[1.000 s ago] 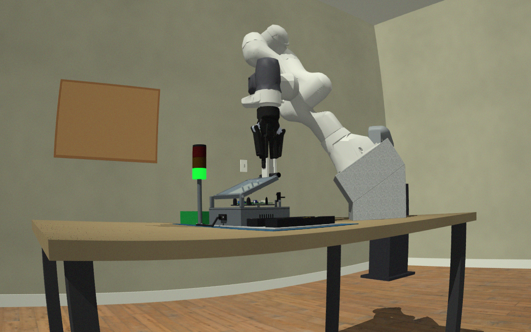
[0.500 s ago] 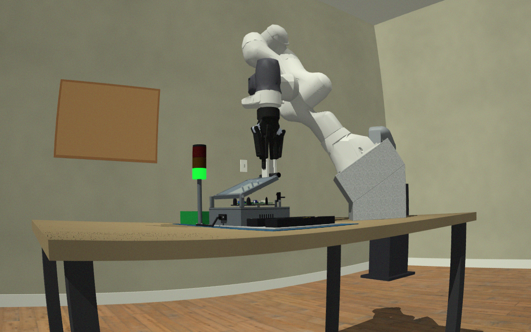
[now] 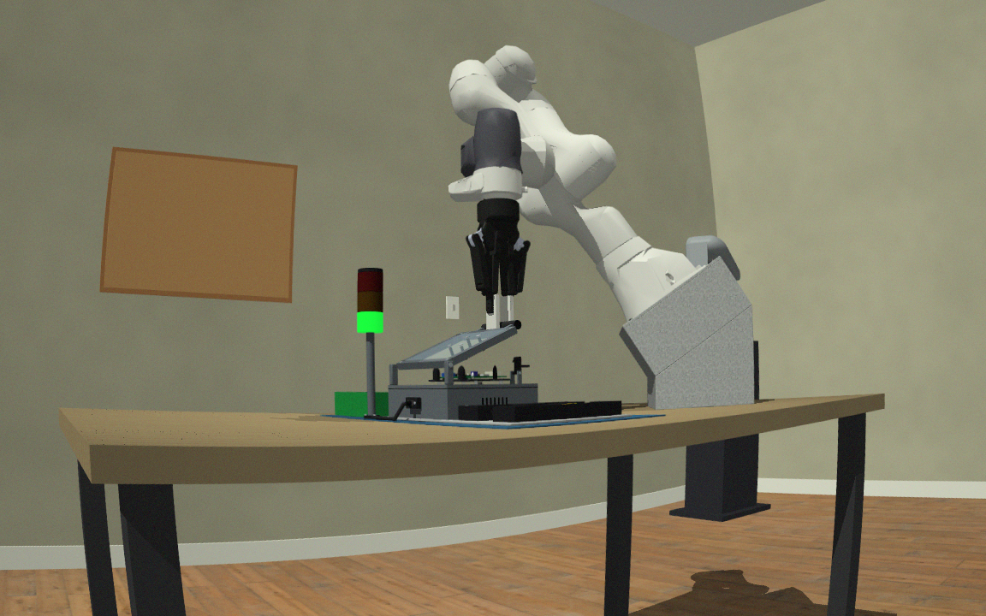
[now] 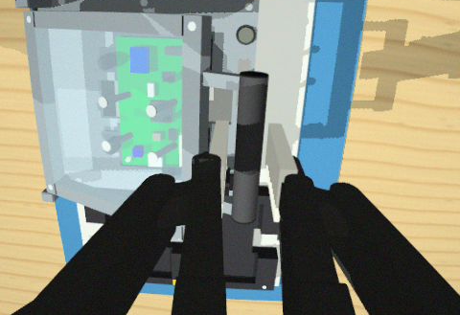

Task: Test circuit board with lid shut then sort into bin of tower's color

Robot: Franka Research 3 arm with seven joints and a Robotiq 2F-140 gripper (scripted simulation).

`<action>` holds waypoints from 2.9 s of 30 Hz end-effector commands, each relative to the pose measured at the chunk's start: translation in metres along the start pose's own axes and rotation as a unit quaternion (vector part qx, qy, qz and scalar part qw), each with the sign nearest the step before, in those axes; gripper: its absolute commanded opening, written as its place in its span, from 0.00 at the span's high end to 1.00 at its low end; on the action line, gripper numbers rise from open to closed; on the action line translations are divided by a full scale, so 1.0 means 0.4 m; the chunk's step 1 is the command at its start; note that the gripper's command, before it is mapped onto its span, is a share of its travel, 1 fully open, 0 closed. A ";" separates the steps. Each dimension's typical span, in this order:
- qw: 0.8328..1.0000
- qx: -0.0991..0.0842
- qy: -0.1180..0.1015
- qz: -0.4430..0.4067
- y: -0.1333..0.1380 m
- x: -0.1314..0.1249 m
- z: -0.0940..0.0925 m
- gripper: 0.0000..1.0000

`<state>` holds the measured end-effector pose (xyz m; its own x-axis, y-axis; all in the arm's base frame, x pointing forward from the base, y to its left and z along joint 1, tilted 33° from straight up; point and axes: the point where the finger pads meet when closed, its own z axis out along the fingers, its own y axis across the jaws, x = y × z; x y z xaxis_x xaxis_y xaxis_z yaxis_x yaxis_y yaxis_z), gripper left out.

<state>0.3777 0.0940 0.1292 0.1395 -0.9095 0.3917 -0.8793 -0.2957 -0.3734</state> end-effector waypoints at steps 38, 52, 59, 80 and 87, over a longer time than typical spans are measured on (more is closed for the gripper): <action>1.000 0.000 -0.001 0.001 0.003 -0.004 0.004 0.84; 1.000 0.000 -0.001 0.001 0.003 -0.004 0.004 1.00; 1.000 0.000 -0.001 0.001 0.003 -0.004 0.004 1.00; 1.000 0.000 -0.001 0.001 0.003 -0.004 0.004 1.00; 1.000 0.000 -0.001 0.001 0.000 -0.004 -0.001 1.00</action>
<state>0.3776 0.0942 0.1278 0.1392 -0.9099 0.3909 -0.8797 -0.2948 -0.3731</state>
